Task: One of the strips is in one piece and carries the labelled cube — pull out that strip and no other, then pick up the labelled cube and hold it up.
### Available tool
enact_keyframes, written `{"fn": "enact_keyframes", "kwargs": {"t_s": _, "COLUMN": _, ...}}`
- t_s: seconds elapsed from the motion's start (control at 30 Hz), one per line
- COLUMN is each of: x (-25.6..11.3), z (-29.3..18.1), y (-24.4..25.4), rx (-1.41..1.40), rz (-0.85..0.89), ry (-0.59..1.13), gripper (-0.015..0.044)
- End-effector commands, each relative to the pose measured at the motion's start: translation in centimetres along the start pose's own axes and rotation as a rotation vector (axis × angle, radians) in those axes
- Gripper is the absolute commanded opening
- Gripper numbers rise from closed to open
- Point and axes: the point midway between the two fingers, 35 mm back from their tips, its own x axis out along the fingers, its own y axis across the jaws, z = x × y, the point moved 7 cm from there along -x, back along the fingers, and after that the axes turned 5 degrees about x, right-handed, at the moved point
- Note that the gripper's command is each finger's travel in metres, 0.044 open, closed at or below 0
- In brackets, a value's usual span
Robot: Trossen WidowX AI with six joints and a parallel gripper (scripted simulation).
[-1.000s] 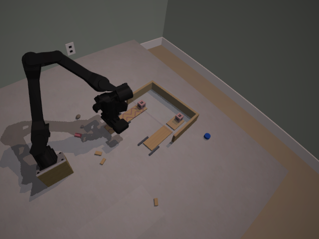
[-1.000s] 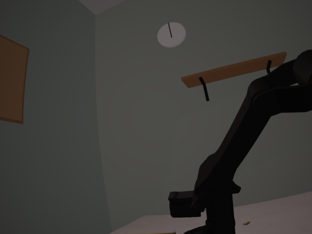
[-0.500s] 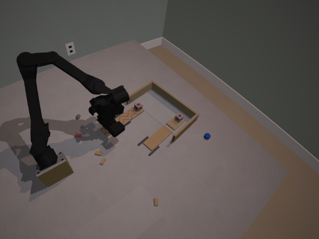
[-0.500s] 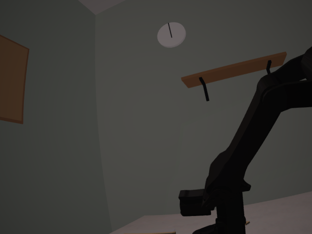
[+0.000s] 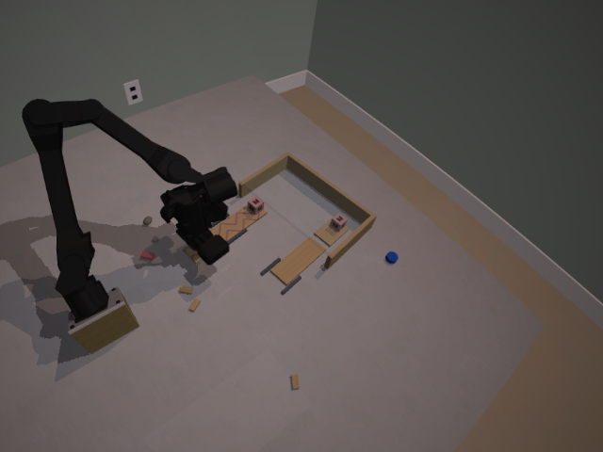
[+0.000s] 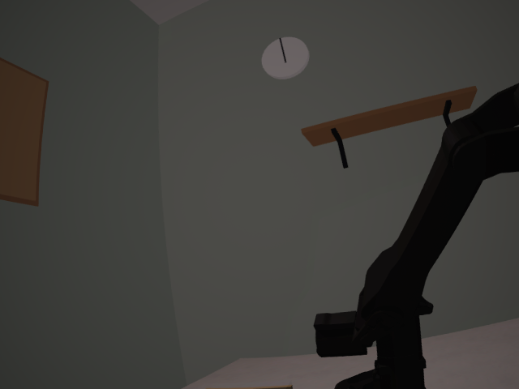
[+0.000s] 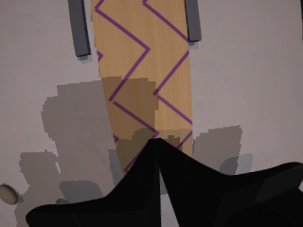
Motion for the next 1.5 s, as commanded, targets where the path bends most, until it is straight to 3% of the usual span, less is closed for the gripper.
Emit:
{"fn": "enact_keyframes", "kwargs": {"t_s": 0.0, "x": 0.5, "z": -1.3, "y": -0.2, "rx": 0.011, "rz": 0.001, "ry": 0.028, "gripper": 0.0}}
{"fn": "enact_keyframes", "kwargs": {"t_s": 0.87, "x": 0.4, "z": -5.1, "y": -0.6, "rx": 0.013, "rz": 0.001, "ry": 0.029, "gripper": 0.0}}
{"fn": "enact_keyframes", "kwargs": {"t_s": 1.47, "x": 0.4, "z": -5.2, "y": -0.6, "rx": 0.013, "rz": 0.001, "ry": 0.03, "gripper": 0.0}}
